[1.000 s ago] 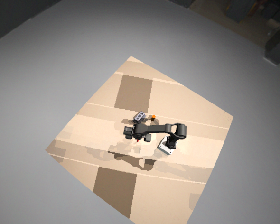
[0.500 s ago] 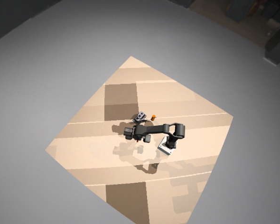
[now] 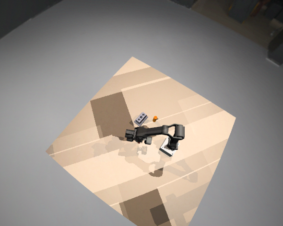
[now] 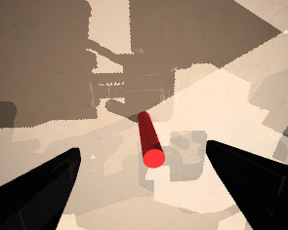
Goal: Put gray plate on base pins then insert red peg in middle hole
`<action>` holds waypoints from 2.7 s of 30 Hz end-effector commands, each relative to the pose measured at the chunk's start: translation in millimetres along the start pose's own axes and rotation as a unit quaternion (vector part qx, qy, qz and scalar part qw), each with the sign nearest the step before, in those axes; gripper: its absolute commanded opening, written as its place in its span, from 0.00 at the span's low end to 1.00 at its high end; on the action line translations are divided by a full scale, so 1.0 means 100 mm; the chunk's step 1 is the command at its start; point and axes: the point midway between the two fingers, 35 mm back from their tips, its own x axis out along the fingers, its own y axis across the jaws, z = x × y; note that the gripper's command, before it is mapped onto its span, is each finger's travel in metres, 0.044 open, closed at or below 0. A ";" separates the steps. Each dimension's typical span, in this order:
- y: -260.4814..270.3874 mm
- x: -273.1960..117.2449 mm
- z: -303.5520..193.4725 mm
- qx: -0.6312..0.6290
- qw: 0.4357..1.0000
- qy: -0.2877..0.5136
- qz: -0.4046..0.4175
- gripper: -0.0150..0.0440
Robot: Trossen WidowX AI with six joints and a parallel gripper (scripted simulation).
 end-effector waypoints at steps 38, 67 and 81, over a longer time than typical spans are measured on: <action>-0.04 0.27 0.00 0.001 1.000 -0.001 -0.004 0.25; 0.04 -0.51 0.00 0.001 1.000 -0.001 -0.004 0.25; 0.15 -0.45 0.29 0.000 1.000 -0.001 -0.006 0.25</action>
